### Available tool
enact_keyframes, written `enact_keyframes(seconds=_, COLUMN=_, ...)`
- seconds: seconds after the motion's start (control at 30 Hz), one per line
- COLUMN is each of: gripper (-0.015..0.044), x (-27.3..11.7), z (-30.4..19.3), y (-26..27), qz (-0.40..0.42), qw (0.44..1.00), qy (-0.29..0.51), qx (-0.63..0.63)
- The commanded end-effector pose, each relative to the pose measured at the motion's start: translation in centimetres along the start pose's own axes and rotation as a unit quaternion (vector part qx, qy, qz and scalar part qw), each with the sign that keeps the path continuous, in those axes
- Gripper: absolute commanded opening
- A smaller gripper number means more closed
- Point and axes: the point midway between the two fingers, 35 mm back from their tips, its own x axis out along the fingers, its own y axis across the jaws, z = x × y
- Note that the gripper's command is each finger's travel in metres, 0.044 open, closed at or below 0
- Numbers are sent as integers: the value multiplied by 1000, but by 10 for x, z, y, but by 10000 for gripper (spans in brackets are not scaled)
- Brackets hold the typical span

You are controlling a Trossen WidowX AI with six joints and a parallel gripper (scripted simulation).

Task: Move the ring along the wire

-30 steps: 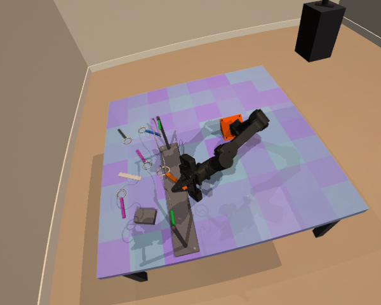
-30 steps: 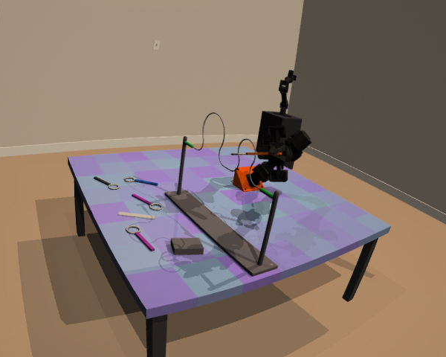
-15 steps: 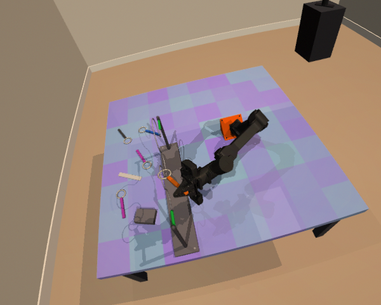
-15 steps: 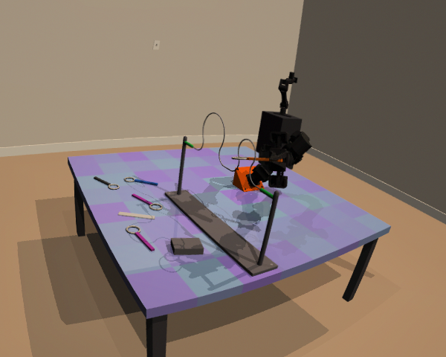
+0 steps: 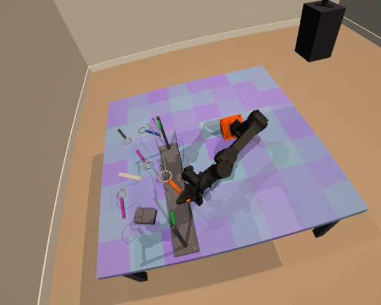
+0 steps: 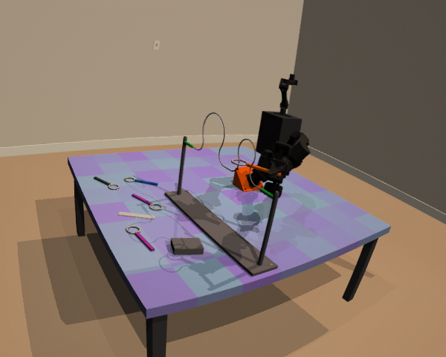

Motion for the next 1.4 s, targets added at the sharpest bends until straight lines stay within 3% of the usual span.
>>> enact_keyframes(seconds=0.0, gripper=-150, x=0, z=1, y=-16, qz=-24, qw=999, qy=1, qx=-34)
enact_keyframes(seconds=0.67, gripper=-150, x=-13, z=20, y=-80, qz=-137, qw=963, qy=8, qx=-233)
enact_keyframes(seconds=1.37, gripper=-150, x=-41, z=67, y=-132, qz=-256, qw=861, qy=14, qx=-440)
